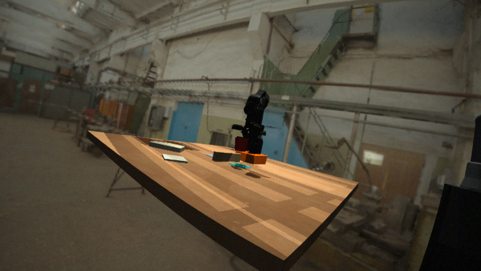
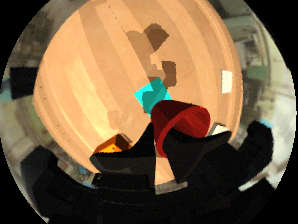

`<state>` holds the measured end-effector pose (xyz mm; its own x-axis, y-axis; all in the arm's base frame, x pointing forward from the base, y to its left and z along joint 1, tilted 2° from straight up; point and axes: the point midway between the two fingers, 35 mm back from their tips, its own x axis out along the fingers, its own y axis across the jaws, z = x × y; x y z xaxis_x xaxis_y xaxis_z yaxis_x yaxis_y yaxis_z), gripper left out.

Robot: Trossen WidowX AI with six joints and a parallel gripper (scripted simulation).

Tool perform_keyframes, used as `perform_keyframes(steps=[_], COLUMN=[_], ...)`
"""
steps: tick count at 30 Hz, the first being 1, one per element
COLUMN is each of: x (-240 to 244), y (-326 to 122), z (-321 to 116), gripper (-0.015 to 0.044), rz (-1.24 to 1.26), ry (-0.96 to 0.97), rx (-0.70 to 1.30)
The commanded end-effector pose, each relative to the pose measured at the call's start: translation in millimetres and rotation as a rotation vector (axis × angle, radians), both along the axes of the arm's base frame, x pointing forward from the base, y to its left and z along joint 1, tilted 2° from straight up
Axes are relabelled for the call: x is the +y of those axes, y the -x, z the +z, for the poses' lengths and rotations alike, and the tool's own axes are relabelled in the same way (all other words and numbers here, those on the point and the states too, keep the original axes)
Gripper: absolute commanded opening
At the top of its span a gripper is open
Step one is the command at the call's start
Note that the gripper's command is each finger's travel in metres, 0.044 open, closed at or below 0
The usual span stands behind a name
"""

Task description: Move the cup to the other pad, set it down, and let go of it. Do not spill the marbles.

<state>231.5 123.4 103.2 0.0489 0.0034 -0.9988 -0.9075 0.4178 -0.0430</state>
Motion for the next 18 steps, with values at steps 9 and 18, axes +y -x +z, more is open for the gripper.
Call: perform_keyframes(steps=[9, 18], x=[24, 24], y=[1, 1], z=[2, -8], gripper=[0.0, 0.0], rz=[-0.004, -0.004], ry=[0.0, 0.0], rx=[-0.003, -0.003])
